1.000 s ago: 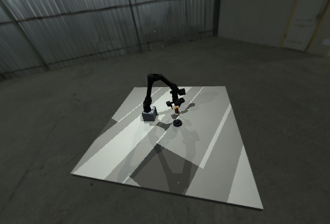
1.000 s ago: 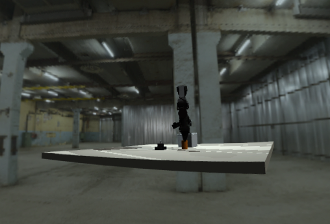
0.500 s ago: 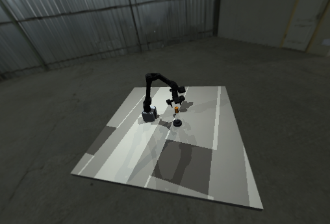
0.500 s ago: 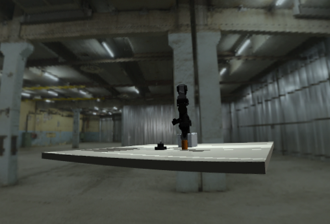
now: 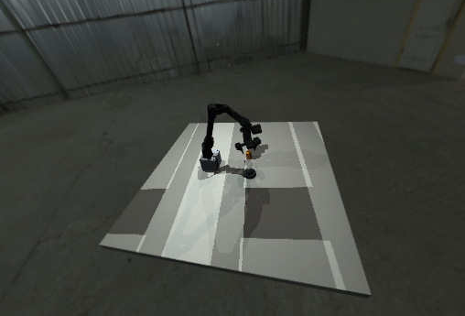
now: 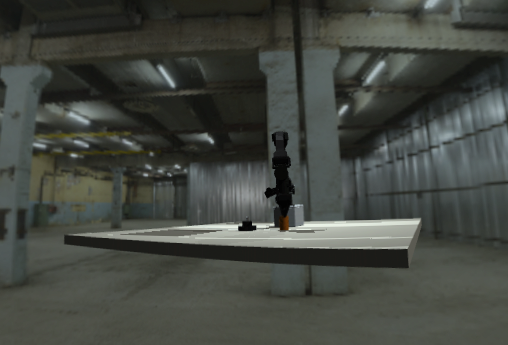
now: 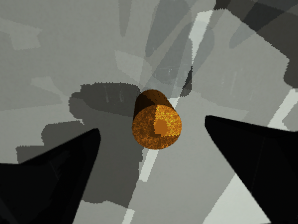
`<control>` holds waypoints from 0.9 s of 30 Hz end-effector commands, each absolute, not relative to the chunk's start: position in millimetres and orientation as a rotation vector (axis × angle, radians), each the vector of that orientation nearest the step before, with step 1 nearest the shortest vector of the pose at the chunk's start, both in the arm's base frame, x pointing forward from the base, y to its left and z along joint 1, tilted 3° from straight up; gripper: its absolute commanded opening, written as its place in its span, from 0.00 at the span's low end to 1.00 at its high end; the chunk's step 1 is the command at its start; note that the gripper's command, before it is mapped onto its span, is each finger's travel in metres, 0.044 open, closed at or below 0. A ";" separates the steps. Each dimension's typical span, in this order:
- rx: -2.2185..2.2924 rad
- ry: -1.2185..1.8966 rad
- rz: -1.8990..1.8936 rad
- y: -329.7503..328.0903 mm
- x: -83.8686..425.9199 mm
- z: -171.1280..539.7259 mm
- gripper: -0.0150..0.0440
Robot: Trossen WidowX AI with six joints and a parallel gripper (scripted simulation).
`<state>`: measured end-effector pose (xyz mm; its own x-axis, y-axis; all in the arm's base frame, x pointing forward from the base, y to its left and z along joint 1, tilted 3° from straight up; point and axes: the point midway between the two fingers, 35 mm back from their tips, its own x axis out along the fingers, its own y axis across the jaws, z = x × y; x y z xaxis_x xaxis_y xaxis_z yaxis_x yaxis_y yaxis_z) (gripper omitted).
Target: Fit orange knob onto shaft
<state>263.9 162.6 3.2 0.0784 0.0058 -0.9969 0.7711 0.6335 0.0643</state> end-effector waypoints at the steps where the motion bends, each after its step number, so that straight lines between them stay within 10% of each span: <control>1: 0.711 1.388 -0.657 161.5 263.8 -3.7 1.00; 27: 0.710 1.388 -0.657 160.3 264.9 -43.9 1.00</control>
<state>265.8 161.7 -39.7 0.0780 0.0050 -0.9969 0.7746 0.6293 0.0637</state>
